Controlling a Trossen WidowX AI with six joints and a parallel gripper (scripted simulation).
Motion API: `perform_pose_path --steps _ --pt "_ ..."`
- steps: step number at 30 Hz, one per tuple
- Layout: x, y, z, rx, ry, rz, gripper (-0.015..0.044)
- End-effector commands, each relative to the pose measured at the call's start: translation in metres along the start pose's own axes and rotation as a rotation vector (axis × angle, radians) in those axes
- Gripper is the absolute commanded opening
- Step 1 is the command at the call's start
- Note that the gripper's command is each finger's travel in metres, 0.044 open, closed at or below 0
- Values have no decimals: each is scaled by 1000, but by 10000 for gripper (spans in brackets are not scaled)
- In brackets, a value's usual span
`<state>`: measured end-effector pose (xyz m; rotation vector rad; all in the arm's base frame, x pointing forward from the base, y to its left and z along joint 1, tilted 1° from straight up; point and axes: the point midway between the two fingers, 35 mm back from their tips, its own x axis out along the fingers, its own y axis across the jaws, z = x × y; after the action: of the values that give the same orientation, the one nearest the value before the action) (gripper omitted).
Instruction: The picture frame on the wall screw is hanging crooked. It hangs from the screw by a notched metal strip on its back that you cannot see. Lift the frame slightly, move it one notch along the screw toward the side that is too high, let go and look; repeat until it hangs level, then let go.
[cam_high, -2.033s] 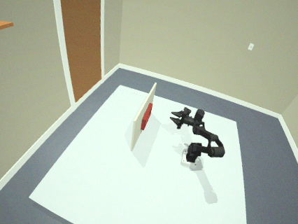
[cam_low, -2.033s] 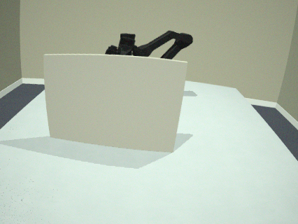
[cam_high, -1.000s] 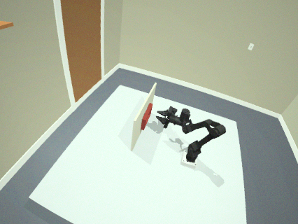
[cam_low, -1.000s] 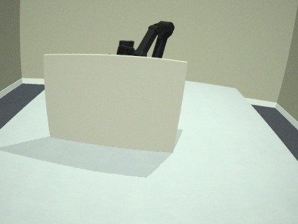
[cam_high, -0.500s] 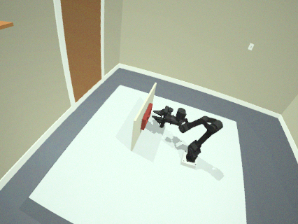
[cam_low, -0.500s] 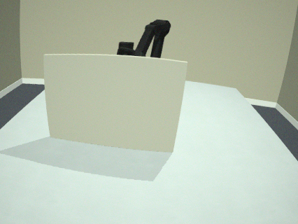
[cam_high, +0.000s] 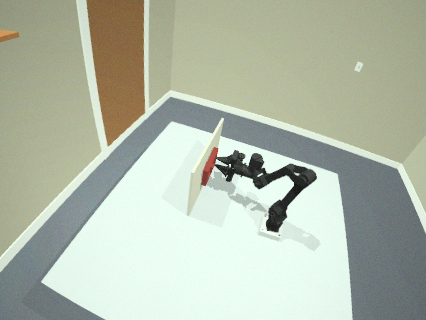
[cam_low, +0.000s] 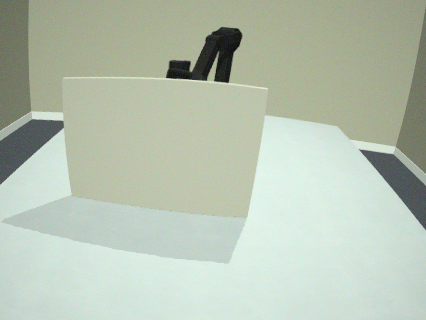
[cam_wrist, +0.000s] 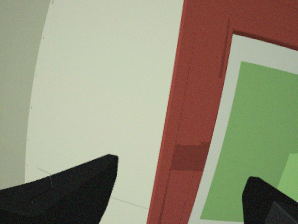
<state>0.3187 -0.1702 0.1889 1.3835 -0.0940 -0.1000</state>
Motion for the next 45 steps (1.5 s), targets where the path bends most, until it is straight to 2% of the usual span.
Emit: perform_pose_path --steps 1,14,45 --pt "7 1 1 3 -4 3 260" --pt "28 1 0 3 -4 5 260" --pt "28 1 0 3 -4 5 260"
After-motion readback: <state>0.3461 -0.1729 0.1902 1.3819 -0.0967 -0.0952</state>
